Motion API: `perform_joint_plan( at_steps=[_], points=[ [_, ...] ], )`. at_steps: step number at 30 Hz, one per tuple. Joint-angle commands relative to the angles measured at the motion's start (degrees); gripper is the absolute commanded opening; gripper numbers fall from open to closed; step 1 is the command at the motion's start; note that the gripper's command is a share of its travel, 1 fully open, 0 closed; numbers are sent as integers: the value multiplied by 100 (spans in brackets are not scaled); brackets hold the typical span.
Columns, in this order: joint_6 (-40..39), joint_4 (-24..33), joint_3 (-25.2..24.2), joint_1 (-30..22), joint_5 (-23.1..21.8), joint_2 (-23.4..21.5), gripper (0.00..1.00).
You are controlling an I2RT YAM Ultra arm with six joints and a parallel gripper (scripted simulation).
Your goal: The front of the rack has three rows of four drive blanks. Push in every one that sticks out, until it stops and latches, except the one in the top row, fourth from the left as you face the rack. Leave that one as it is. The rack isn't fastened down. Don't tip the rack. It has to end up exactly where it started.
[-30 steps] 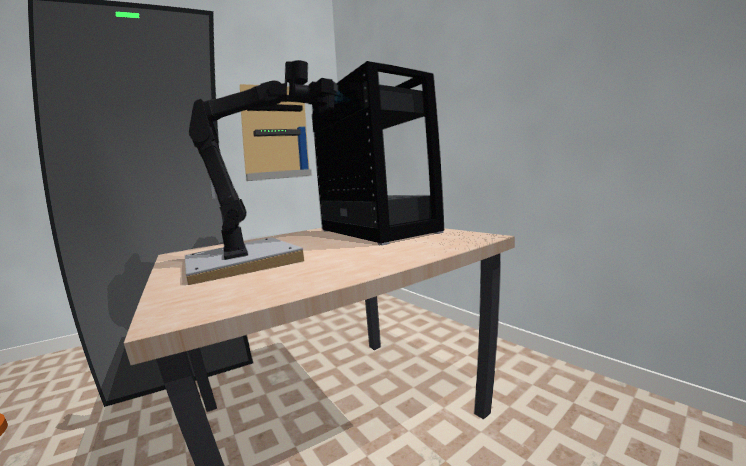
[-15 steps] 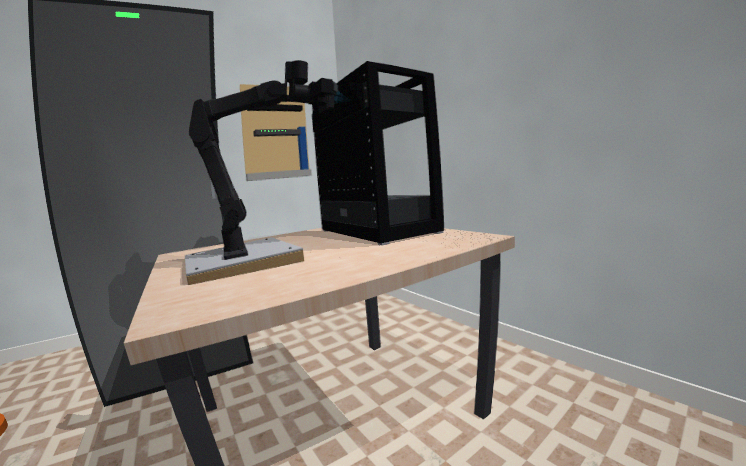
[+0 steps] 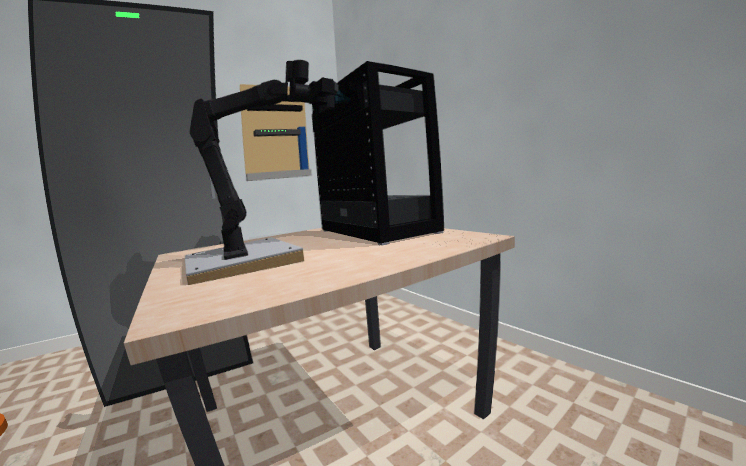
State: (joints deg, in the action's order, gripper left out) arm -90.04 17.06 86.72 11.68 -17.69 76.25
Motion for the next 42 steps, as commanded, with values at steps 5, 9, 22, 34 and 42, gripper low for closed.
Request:
perform_joint_plan(
  at_steps=[5, 9, 22, 34, 42],
  points=[
    [9, -529, 242, 3, 163, 223, 0],
    [9, -529, 242, 3, 163, 223, 0],
    [12, -496, 345, 43, 153, 296, 0],
    [11, -493, 352, 43, 153, 299, 0],
    [11, -493, 353, 43, 153, 300, 0]
  ],
)
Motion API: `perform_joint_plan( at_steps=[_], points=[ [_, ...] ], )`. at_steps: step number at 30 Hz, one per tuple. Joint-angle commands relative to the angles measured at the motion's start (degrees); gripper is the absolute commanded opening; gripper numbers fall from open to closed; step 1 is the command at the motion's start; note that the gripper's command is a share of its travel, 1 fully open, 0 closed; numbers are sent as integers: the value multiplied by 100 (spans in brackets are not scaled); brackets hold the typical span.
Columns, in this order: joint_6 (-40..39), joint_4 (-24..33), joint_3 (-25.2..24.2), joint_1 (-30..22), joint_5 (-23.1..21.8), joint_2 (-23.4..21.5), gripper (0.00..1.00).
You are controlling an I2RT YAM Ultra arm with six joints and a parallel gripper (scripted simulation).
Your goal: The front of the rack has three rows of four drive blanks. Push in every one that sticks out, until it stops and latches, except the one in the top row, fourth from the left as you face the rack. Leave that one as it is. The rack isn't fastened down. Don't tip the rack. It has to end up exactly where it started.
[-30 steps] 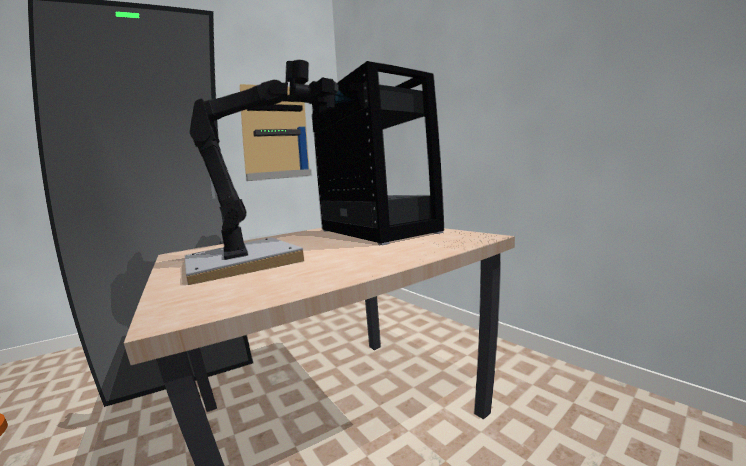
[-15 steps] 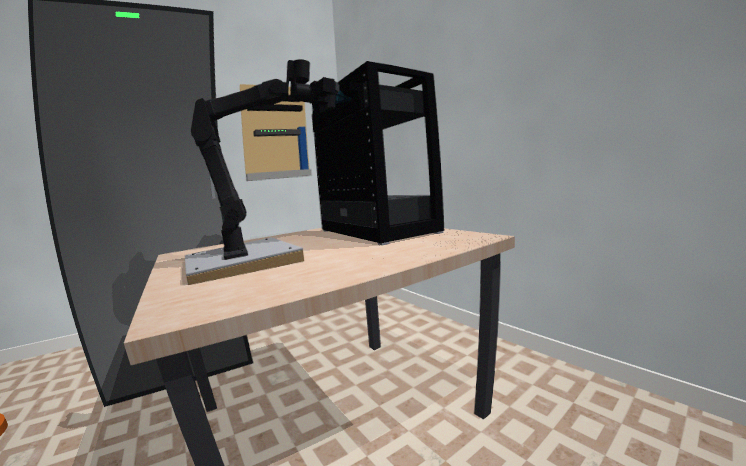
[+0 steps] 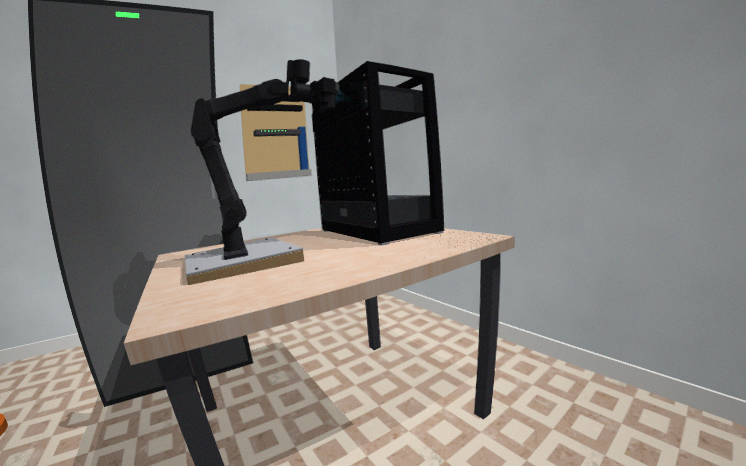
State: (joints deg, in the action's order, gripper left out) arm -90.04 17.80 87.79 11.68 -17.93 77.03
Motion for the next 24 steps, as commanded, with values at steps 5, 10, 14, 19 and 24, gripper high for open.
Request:
perform_joint_plan(
  at_steps=[5, 10, 14, 19, 24],
  points=[
    [13, -553, 313, 74, 170, 272, 0],
    [14, -539, 344, 82, 168, 291, 0],
    [13, -532, 355, 81, 168, 297, 0],
    [13, -531, 356, 81, 168, 297, 0],
    [13, -531, 356, 81, 168, 297, 0]
  ],
)
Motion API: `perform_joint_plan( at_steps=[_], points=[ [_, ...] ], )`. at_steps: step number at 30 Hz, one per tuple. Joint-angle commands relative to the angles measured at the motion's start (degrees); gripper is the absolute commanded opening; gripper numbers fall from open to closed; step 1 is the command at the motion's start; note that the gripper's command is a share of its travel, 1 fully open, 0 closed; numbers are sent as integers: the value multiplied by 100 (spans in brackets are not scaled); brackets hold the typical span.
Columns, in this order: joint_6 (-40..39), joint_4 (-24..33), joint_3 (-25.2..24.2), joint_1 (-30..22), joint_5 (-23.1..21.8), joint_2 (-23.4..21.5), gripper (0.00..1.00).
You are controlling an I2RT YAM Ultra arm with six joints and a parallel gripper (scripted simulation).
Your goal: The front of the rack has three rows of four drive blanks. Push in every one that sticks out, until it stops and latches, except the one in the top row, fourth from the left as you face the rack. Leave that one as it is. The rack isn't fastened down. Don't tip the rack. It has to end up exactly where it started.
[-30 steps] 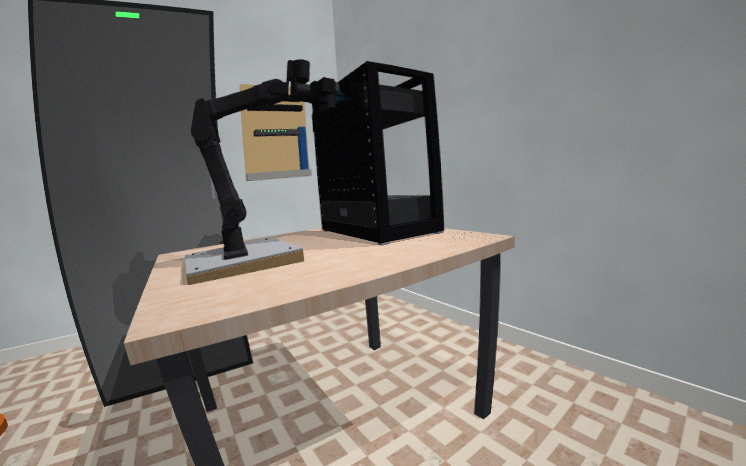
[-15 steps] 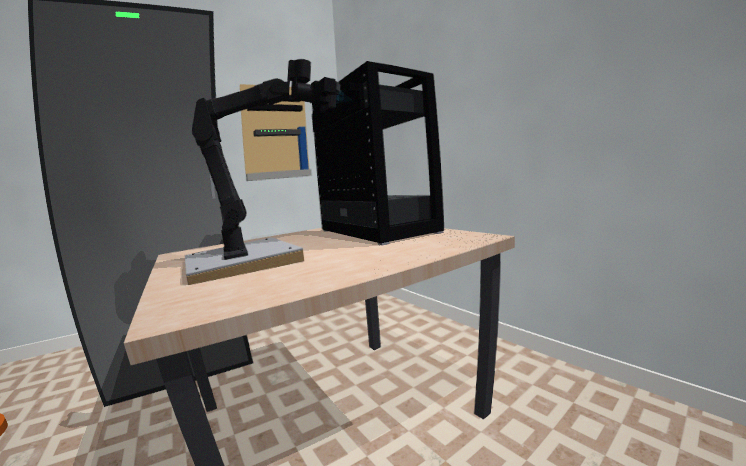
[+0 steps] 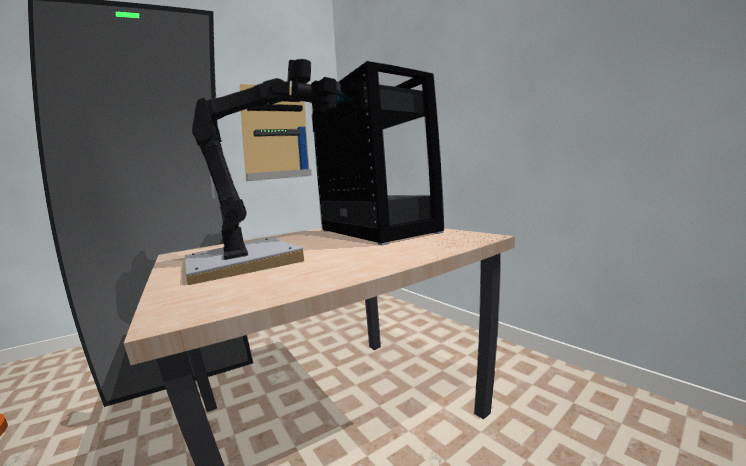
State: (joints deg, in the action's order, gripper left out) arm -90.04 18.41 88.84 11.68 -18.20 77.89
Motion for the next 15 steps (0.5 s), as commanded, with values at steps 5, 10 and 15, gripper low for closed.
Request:
perform_joint_plan(
  at_steps=[5, 10, 15],
  points=[
    [13, -592, 251, 81, 194, 212, 0],
    [12, -592, 295, 72, 195, 254, 0],
    [10, -576, 383, 57, 197, 326, 0]
  ],
)
